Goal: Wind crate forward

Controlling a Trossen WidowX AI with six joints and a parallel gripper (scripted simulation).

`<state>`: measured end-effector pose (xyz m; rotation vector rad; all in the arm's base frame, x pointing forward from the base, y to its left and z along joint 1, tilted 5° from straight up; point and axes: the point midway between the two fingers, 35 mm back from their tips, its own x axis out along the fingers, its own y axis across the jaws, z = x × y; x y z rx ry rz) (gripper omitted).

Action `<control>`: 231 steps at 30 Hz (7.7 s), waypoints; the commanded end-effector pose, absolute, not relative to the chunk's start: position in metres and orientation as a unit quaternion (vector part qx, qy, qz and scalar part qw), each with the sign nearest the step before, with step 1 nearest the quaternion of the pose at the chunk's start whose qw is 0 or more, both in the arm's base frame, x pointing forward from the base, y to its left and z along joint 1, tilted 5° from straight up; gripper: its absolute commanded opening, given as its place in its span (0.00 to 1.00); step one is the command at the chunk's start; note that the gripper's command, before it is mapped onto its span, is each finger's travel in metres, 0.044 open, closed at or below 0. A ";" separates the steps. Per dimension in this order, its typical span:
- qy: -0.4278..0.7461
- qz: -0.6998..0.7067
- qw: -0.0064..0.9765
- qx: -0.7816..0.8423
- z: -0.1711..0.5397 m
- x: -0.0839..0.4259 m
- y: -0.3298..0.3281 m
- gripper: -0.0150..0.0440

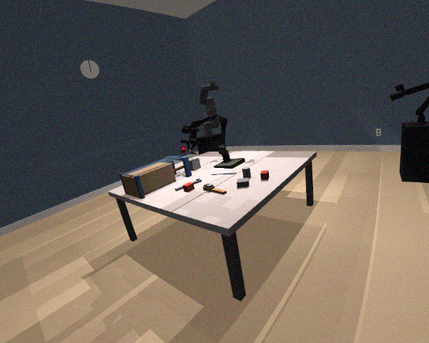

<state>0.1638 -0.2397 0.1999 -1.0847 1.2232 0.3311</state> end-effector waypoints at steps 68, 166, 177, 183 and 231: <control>0.219 -0.231 0.641 -0.698 0.203 0.163 -0.238 0.25; 0.204 -0.249 0.644 -0.694 0.173 0.108 -0.269 0.25; 0.203 -0.249 0.644 -0.694 0.171 0.109 -0.269 0.25; 0.203 -0.248 0.644 -0.695 0.169 0.109 -0.269 0.25; 0.203 -0.248 0.644 -0.695 0.160 0.109 -0.270 0.25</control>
